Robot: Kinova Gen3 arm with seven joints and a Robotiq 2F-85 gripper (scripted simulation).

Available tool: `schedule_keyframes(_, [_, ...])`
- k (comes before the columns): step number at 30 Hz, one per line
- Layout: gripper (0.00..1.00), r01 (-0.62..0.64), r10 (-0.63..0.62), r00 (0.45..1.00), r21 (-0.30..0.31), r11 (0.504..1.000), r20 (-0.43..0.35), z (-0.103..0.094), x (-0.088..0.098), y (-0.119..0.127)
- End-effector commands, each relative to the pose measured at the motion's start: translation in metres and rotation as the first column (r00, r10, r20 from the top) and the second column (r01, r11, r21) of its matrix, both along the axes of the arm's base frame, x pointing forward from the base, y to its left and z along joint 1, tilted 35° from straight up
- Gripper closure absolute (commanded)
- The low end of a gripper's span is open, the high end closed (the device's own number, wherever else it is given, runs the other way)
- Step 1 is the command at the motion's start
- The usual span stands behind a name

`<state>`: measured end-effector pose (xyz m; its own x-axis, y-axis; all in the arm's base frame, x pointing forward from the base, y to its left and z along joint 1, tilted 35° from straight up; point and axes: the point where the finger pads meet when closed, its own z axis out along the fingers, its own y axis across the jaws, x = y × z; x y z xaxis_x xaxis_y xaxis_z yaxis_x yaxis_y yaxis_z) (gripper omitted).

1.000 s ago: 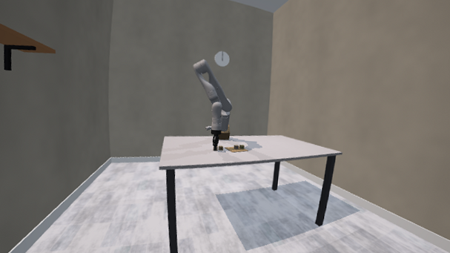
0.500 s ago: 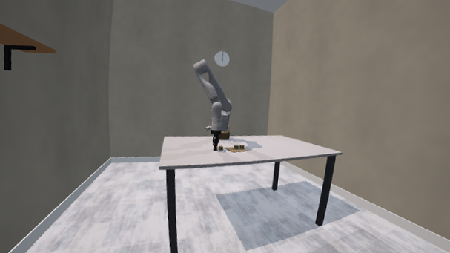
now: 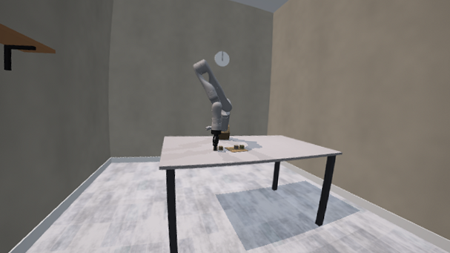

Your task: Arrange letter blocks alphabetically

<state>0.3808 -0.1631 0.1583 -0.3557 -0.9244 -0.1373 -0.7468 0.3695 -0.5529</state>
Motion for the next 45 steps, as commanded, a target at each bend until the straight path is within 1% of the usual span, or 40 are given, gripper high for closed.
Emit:
schedule_keyframes(1, [0.74,0.000,0.000,1.000,0.000,1.000,0.000,0.000,0.000,0.000])
schedule_keyframes(28, [0.74,0.000,0.000,1.000,0.000,1.000,0.000,0.005,-0.004,0.001])
schedule_keyframes(45, [0.74,0.000,0.000,1.000,0.000,1.000,0.000,0.015,-0.010,0.002])
